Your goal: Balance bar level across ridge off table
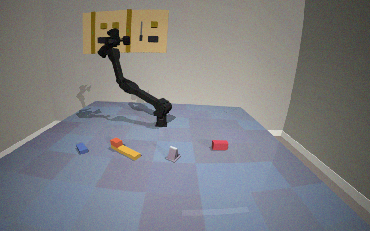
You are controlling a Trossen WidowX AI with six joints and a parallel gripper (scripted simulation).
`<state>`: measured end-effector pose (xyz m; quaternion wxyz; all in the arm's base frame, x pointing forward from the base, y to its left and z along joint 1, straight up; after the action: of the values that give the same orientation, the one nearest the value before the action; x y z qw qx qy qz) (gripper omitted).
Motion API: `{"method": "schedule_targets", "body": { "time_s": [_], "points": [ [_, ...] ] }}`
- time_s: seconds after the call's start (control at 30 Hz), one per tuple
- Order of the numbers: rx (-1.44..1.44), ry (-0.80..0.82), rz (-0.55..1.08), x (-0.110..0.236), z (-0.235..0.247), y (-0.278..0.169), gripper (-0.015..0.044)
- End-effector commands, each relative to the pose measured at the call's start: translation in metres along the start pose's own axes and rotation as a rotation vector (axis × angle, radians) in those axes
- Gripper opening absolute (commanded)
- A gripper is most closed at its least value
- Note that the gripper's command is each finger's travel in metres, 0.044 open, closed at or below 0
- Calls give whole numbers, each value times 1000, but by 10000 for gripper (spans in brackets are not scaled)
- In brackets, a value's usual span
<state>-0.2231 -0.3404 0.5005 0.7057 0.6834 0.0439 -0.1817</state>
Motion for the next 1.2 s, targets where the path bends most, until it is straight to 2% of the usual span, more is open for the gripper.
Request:
{"method": "schedule_targets", "body": {
  "time_s": [0.0, 0.07, 0.1, 0.3, 0.43, 0.73, 1.17],
  "points": [
    [2, 1, -4, 0, -1, 1, 374],
    [18, 12, -34, -4, -9, 12, 321],
    [29, 11, -55, -7, -16, 19, 315],
    [74, -89, -155, -29, -69, 57, 315],
    [129, -118, -231, -30, -85, 69, 315],
    [166, -305, -373, -40, -165, 113, 315],
    [212, -592, -512, -16, -267, 158, 315]
  ]
}}
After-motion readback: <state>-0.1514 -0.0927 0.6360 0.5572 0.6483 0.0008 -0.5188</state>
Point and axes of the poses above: the point midway between the two fingers, 35 mm back from their tips, its own x axis back along the fingers, its own z axis across the jaws, y = z × x, the point moved 8 cm from there along x, back along the fingers
